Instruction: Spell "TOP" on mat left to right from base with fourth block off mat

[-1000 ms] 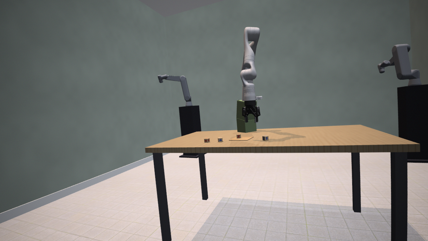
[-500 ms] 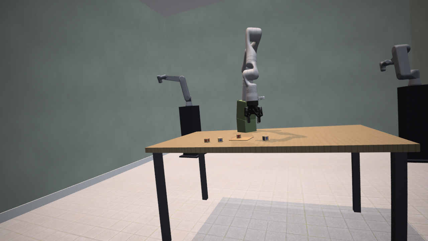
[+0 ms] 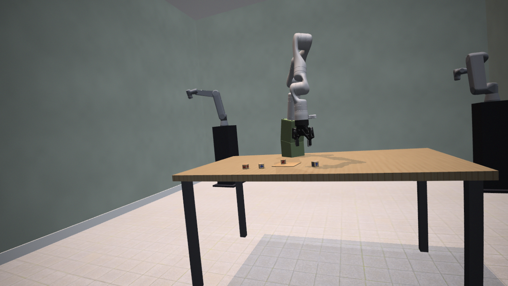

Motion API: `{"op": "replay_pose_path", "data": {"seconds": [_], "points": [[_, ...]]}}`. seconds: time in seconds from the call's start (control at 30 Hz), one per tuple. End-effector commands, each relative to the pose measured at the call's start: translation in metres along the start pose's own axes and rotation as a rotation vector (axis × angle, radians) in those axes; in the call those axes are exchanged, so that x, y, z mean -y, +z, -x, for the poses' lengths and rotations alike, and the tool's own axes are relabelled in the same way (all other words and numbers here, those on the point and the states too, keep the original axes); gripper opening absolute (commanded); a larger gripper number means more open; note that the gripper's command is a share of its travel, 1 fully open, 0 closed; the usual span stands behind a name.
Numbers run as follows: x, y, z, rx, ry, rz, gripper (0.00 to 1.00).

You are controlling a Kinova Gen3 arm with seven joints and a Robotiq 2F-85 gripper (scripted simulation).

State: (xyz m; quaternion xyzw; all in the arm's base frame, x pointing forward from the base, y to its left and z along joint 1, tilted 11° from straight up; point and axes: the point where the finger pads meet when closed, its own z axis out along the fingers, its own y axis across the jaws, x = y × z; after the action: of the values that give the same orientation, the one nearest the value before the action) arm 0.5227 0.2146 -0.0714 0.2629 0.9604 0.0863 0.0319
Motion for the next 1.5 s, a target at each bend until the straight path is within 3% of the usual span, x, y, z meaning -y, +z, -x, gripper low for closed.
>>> {"op": "replay_pose_path", "data": {"seconds": [0.0, 0.63, 1.47], "points": [[-0.005, 0.0, -0.001, 0.001, -0.006, 0.003, 1.0], [-0.018, 0.002, -0.006, 0.002, -0.007, 0.008, 1.0], [-0.02, 0.002, -0.006, 0.002, -0.007, 0.008, 1.0]]}}
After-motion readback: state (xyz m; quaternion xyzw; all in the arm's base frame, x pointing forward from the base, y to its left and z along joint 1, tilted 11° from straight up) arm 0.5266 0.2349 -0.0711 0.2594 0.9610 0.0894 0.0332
